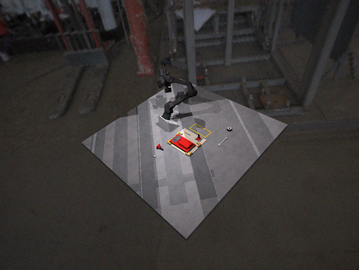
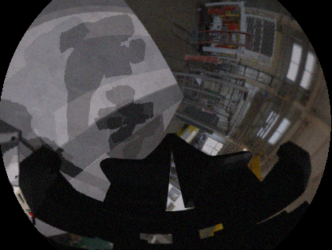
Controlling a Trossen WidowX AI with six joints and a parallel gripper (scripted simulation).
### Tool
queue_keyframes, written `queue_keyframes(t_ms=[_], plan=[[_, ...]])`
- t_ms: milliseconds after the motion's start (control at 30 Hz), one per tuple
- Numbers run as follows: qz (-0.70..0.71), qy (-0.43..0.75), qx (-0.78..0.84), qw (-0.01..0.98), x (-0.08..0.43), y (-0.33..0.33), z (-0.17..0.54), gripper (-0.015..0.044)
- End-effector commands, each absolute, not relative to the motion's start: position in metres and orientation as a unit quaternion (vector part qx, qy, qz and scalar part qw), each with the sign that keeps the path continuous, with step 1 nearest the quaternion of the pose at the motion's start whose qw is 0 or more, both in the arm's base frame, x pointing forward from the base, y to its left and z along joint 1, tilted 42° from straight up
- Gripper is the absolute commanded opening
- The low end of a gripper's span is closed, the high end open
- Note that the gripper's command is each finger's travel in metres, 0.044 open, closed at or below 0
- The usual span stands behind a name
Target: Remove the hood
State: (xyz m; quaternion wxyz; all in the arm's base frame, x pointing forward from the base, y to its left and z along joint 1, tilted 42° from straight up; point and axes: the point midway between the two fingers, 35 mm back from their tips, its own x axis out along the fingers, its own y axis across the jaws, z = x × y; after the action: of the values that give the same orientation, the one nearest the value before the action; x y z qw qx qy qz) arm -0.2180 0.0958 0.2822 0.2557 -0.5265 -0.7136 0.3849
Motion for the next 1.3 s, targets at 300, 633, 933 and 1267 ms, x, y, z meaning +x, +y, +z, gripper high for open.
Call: queue_keyframes(t_ms=[300, 633, 933, 1267], plan=[[0.447, -0.795, -0.401, 0.087, -0.276, 0.004, 0.253, 0.0263], [0.471, -0.832, -0.267, -0.122, -0.284, -0.125, 0.210, 0.0440], [0.437, -0.825, -0.172, -0.315, -0.231, -0.236, 0.166, 0.0440], [0.364, -0.812, -0.106, -0.443, -0.154, -0.301, 0.134, 0.0440]])
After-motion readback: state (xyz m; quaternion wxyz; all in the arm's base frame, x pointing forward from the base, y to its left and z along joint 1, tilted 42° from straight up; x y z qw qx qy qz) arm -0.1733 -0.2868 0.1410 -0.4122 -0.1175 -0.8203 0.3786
